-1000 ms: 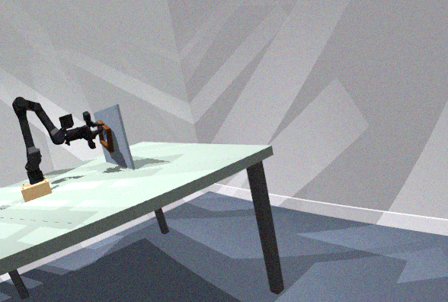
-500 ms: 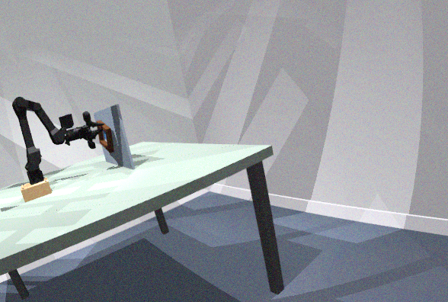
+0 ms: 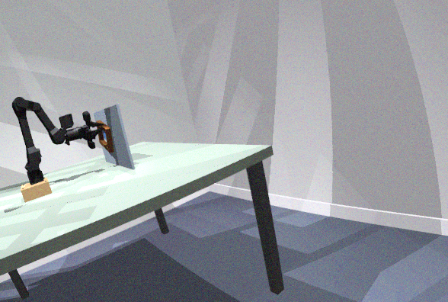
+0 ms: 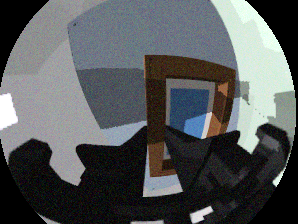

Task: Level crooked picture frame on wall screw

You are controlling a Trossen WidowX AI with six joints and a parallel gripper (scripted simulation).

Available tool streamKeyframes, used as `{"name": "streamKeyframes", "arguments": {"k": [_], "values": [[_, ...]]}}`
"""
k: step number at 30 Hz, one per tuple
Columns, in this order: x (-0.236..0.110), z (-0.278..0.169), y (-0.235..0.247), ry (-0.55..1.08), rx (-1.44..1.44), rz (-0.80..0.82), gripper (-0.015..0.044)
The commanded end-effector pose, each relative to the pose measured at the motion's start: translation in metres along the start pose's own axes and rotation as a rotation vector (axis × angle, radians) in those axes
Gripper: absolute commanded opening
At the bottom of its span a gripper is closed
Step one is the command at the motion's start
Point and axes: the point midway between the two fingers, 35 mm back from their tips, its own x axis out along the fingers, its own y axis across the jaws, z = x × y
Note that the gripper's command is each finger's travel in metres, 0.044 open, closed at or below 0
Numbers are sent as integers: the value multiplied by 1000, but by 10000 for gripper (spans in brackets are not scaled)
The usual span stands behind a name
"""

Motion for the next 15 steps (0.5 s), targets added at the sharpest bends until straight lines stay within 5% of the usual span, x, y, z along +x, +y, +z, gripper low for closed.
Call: {"name": "streamKeyframes", "arguments": {"k": [1, 15], "values": [[1, -2, 5, 1, 8, 17, 0], [1, -6, 6, 1, 8, 17, 0]]}}
